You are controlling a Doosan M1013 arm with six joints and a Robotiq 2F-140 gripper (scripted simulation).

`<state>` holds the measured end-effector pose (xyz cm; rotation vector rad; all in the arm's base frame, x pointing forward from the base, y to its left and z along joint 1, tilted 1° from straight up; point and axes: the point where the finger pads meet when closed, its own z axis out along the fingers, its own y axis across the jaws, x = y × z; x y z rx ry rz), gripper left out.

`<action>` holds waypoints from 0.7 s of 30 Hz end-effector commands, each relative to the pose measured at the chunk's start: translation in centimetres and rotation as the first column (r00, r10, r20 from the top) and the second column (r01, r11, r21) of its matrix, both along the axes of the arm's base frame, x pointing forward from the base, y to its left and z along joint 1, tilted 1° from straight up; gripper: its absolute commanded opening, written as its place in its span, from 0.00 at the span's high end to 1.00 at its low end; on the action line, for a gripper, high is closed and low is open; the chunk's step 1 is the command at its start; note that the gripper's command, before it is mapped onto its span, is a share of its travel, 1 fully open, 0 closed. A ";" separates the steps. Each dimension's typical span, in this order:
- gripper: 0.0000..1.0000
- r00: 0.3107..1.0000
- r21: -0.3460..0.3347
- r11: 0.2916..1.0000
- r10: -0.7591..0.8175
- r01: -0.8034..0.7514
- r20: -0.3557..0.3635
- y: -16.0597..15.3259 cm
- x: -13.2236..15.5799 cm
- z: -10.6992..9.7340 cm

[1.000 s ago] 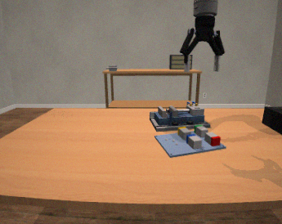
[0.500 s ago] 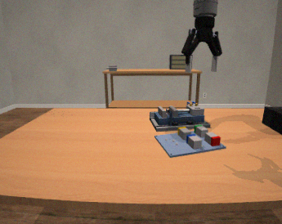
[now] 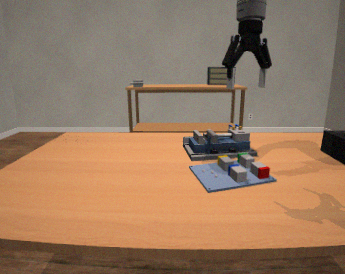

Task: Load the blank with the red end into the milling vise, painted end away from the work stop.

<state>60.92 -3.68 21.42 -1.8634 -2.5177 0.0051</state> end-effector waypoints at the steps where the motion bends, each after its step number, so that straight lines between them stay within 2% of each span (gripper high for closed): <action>1: 0.00 0.999 -0.001 0.999 -0.053 0.053 0.000 0.0 0.0 0.0; 11: 0.00 0.979 -0.002 0.979 -0.205 0.205 0.000 0.1 0.0 0.1; 21: 0.00 0.978 -0.001 0.978 -0.207 0.207 0.000 0.0 0.0 0.1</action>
